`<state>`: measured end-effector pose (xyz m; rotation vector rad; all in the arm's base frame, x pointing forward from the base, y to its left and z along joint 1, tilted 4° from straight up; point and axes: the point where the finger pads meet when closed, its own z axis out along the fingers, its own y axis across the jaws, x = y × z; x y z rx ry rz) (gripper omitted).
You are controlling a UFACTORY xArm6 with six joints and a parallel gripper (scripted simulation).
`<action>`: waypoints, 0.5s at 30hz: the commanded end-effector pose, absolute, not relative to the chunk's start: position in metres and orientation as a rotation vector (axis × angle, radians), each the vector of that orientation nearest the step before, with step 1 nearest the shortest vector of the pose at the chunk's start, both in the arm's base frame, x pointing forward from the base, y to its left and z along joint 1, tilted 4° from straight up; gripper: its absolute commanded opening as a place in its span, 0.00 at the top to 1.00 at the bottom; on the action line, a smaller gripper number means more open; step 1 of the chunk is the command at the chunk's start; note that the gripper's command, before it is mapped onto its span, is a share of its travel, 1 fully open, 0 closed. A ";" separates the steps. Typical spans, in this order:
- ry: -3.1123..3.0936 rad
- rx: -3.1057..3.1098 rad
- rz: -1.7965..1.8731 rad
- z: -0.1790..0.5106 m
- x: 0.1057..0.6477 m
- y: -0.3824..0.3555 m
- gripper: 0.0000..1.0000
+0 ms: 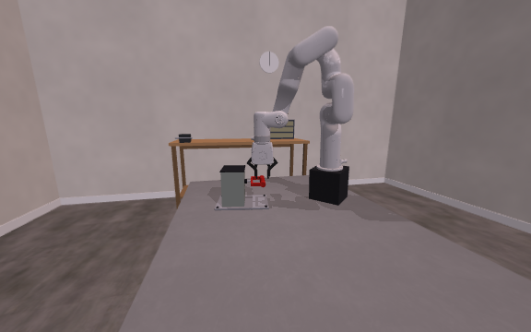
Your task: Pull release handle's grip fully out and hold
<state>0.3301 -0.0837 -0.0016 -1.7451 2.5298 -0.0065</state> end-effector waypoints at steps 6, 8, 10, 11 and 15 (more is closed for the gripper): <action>2.528 -1.744 -0.010 -0.012 0.332 -0.084 0.47; 2.528 -1.744 -0.010 -0.015 0.332 -0.084 0.47; 2.528 -1.744 -0.010 -0.016 0.332 -0.083 0.47; 2.528 -1.744 -0.010 -0.016 0.332 -0.083 0.47; 2.528 -1.744 -0.010 -0.022 0.333 -0.083 0.47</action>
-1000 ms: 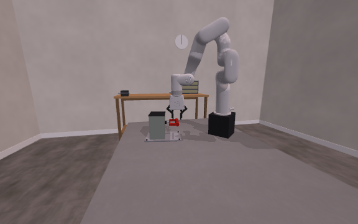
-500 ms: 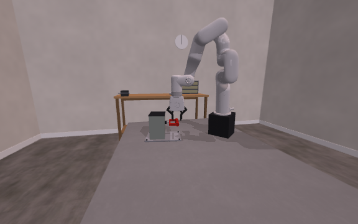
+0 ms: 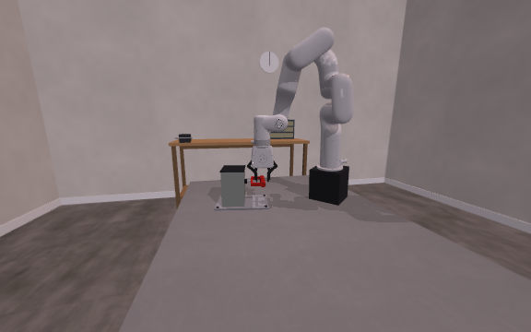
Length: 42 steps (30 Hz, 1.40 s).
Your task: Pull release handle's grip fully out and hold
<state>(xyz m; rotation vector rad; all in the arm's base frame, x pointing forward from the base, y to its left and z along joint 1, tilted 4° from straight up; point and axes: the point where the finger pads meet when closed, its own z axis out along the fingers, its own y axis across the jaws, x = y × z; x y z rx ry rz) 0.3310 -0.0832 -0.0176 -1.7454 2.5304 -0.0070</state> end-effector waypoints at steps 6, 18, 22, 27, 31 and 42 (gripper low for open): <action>2.528 -1.744 -0.010 -0.028 0.333 -0.083 0.47; 2.528 -1.744 -0.010 -0.034 0.333 -0.083 0.47; 2.528 -1.744 -0.010 -0.035 0.333 -0.083 0.47; 2.528 -1.744 -0.010 -0.035 0.333 -0.083 0.47; 2.528 -1.744 -0.010 -0.035 0.333 -0.083 0.47; 2.528 -1.744 -0.010 -0.035 0.333 -0.083 1.00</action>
